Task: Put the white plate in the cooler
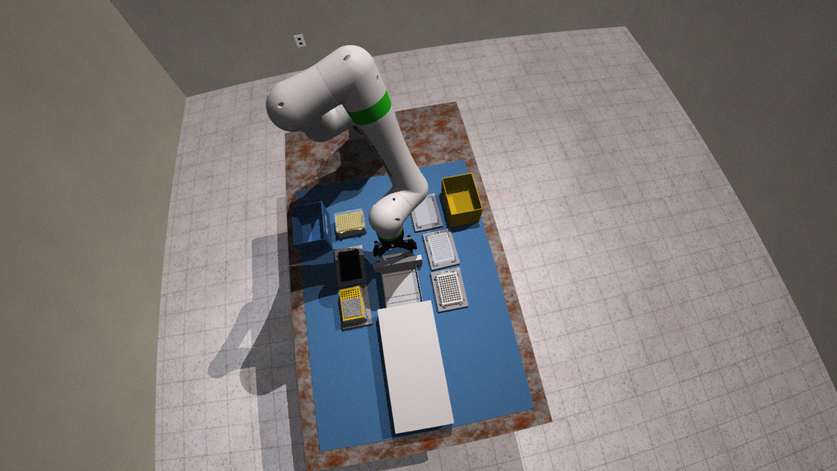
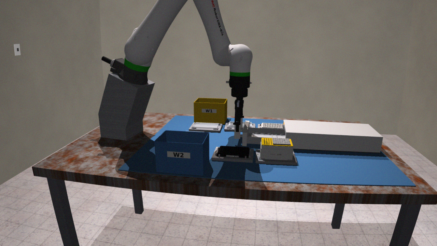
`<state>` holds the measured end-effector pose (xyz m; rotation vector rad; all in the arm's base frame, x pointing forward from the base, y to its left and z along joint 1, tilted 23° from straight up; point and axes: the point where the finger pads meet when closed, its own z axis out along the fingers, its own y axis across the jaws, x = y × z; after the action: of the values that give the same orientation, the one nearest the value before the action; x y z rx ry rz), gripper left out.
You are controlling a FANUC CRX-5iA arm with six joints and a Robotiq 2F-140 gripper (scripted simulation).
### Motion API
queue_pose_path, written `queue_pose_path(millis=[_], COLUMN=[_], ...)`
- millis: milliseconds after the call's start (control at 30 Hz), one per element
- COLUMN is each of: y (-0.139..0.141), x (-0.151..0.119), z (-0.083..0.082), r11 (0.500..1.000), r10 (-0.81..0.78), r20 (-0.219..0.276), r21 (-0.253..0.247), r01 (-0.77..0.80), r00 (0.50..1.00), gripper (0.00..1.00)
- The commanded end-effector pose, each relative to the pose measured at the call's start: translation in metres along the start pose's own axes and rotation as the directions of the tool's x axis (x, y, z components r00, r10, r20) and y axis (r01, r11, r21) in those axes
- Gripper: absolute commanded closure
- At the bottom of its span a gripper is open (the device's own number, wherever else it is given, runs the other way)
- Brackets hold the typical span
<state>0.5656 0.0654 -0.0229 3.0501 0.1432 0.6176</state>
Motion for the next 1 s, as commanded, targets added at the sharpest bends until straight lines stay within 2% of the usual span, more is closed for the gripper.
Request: queue_pose_path(millis=[0,867,900,967], y=[0.0,0.0,0.0,0.0], x=[-0.0001,-0.0001,-0.0001,-0.0001], z=[0.0,0.0,0.0,0.0], r11=[1.0,1.0,1.0,1.0], r10=[0.0,0.0,0.0,0.0], r20=[0.0,0.0,0.0,0.0], r21=[0.0,0.0,0.0,0.0], r01=[0.0,0.0,0.0,0.0], r00=[1.0,1.0,1.0,1.0], gripper=[1.0,1.0,0.13,0.13])
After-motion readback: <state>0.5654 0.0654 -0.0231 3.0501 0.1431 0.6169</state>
